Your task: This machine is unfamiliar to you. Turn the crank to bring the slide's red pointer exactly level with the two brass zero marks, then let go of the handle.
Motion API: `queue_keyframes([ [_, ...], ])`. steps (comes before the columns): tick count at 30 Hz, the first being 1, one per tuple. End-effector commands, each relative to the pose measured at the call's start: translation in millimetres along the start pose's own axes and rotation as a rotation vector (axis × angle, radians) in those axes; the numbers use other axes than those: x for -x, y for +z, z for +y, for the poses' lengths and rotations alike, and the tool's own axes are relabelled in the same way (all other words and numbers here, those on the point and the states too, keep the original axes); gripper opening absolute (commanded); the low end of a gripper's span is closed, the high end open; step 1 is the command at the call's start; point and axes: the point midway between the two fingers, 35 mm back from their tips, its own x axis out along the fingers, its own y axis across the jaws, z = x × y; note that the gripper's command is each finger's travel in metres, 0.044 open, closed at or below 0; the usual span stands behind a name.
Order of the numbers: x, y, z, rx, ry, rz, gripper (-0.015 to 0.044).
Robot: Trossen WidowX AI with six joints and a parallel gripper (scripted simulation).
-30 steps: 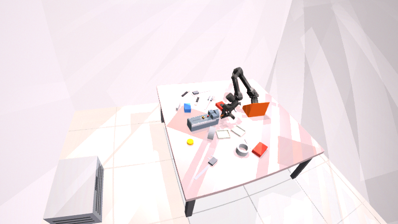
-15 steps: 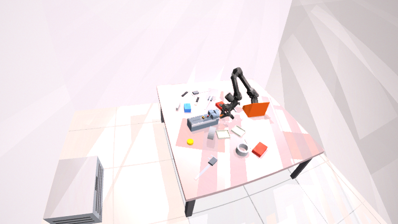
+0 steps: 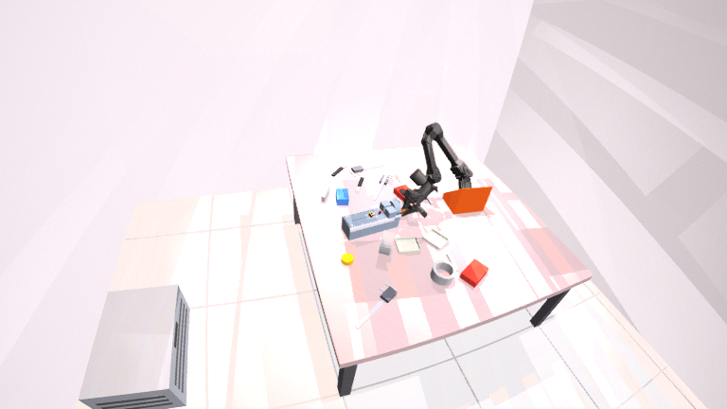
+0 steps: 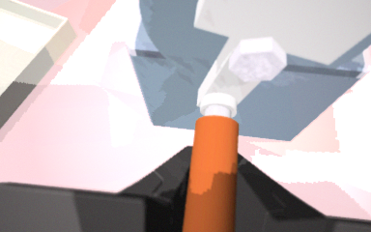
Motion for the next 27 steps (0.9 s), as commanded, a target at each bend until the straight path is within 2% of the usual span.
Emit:
queue_keyframes([
  [1, -1.5, -1.7, -9.0, -0.015, -0.021, 0.008, 0.0000],
  [27, -0.6, -1.3, -15.1, -0.014, -0.021, 0.008, 0.0000],
])
